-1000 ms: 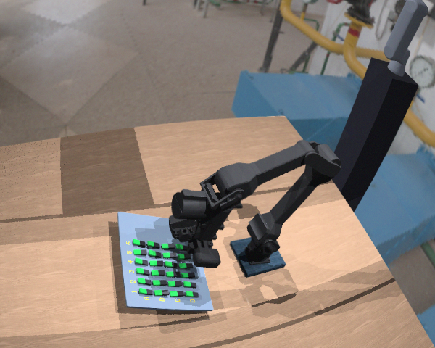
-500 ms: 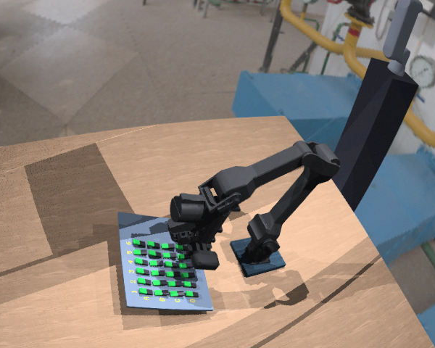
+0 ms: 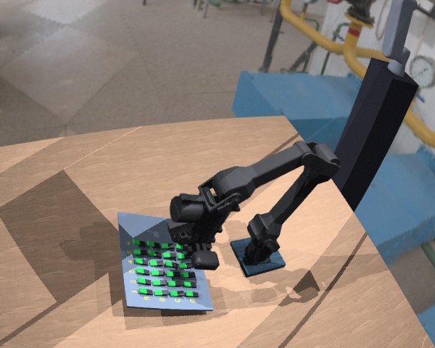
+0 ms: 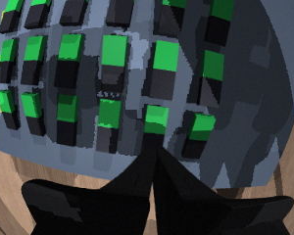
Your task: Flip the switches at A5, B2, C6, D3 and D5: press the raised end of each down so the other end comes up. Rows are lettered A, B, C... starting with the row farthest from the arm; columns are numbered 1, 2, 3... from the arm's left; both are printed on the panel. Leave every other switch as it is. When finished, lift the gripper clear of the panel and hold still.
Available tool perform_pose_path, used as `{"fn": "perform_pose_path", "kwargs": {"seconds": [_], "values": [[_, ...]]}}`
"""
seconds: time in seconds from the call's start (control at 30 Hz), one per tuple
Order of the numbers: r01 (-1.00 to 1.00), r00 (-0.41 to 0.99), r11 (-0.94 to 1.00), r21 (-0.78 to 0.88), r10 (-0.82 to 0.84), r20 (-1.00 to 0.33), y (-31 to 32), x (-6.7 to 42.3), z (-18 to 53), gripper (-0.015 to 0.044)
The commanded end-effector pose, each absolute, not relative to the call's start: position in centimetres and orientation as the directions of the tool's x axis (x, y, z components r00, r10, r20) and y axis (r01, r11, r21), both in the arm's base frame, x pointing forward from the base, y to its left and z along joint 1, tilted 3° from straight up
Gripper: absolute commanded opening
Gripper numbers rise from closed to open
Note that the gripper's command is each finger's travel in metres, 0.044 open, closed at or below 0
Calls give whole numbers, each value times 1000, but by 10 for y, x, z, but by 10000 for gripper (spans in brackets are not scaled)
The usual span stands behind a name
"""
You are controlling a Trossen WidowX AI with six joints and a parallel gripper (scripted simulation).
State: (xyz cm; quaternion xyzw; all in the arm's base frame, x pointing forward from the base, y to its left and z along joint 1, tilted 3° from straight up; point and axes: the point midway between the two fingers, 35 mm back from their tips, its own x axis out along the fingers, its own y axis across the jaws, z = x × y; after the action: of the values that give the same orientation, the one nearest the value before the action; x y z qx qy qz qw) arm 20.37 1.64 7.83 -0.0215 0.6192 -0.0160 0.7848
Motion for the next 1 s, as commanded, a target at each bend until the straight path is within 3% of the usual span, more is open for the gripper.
{"fn": "perform_pose_path", "kwargs": {"seconds": [0.0, 0.97], "values": [[-5, 231, 999, -48, -46, -972, 17, 204, 78, 0], [-5, 231, 999, -48, -46, -972, 17, 205, 74, 0]]}}
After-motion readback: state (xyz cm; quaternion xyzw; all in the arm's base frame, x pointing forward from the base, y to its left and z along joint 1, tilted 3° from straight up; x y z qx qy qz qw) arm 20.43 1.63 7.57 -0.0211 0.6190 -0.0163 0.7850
